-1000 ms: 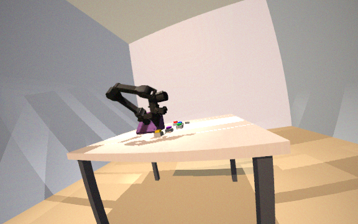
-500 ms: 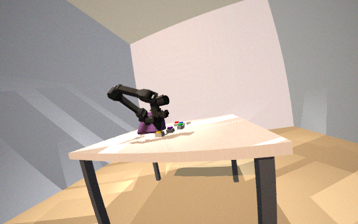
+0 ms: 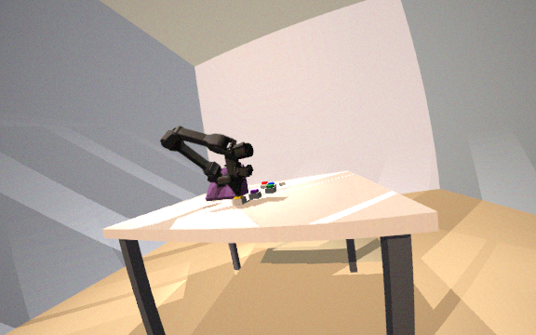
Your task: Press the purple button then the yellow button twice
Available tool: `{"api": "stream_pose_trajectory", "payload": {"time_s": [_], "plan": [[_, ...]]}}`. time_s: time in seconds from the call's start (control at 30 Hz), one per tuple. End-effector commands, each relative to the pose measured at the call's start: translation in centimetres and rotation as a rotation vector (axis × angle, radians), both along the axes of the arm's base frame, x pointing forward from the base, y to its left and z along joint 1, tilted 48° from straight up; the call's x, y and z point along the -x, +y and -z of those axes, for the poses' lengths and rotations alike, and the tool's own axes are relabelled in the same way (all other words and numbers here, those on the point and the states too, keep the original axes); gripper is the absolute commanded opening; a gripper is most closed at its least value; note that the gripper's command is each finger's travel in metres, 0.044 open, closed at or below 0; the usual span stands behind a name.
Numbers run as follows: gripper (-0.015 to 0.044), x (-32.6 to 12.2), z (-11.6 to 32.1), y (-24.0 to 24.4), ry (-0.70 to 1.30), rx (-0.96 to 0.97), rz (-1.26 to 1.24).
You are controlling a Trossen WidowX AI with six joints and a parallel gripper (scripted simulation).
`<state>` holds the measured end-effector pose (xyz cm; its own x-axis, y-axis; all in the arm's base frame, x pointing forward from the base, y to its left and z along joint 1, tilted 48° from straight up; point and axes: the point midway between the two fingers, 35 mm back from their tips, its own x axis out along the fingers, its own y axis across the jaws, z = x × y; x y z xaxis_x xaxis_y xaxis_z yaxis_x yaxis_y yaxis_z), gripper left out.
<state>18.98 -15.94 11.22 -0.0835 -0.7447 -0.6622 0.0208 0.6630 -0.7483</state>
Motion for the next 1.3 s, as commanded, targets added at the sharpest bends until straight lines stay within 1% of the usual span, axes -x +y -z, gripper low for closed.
{"api": "stream_pose_trajectory", "payload": {"time_s": [0.0,0.07,0.23,1.27], "plan": [[0.0020,0.1,0.1,0.0,0.008,-0.001,-0.003],[0.0020,0.0,-0.1,0.1,0.000,-0.001,0.000],[0.0020,-0.2,-2.0,2.5,0.009,-0.003,-0.002],[0.0020,0.1,0.1,0.0,0.008,-0.001,-0.003]]}}
